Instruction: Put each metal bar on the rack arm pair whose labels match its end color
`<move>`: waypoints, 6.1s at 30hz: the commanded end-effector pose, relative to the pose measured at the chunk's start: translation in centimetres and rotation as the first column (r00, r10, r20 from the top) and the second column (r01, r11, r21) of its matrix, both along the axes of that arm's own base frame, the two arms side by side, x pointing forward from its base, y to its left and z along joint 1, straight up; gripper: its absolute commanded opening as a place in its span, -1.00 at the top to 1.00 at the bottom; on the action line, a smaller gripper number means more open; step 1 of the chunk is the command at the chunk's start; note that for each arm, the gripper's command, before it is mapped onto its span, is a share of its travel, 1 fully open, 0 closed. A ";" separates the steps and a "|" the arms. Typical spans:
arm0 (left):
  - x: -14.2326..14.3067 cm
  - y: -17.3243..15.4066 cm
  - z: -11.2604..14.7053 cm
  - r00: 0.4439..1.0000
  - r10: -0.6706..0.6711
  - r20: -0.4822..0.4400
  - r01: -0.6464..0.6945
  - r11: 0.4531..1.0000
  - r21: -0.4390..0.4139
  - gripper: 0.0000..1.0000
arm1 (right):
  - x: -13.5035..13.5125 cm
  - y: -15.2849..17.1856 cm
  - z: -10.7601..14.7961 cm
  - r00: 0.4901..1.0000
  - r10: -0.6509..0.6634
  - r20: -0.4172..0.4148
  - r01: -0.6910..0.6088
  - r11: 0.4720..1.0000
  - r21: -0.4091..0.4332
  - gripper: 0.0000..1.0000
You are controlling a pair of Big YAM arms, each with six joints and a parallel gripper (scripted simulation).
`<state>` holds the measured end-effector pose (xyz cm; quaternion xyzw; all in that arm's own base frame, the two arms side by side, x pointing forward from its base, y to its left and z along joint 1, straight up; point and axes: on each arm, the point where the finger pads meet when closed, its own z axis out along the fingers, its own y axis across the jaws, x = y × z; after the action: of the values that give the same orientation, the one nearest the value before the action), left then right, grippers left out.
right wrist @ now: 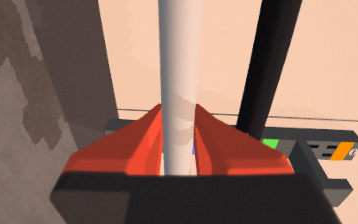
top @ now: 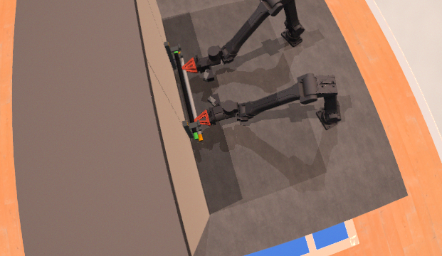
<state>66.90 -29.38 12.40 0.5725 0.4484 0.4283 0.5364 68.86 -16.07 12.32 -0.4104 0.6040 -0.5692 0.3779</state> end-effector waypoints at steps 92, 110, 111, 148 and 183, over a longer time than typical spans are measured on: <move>-3.0 1.8 5.7 0.994 0.028 0.110 -0.023 0.999 -0.047 1.00 | -2.7 0.8 4.3 0.996 -0.013 0.088 0.015 1.000 -0.027 1.00; -3.0 1.6 5.6 0.994 0.028 0.110 -0.023 0.999 -0.046 1.00 | -2.7 0.6 4.3 0.996 -0.013 0.088 0.015 1.000 -0.027 1.00; -3.0 1.6 5.6 0.994 0.028 0.110 -0.023 0.999 -0.046 1.00 | -2.7 0.6 4.3 0.996 -0.013 0.088 0.015 1.000 -0.027 1.00; -2.9 0.9 4.8 0.994 0.028 0.110 -0.023 0.999 -0.046 1.00 | -2.8 0.3 4.1 0.996 -0.013 0.088 0.015 1.000 -0.027 1.00; -2.7 0.5 4.1 0.994 0.027 0.110 -0.022 0.999 -0.046 1.00 | -2.9 0.0 3.6 0.996 -0.013 0.088 0.015 1.000 -0.027 1.00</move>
<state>63.29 -28.20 12.61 0.5598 0.4497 0.4383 0.5406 65.86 -14.46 12.65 -0.4085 0.5986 -0.5723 0.3839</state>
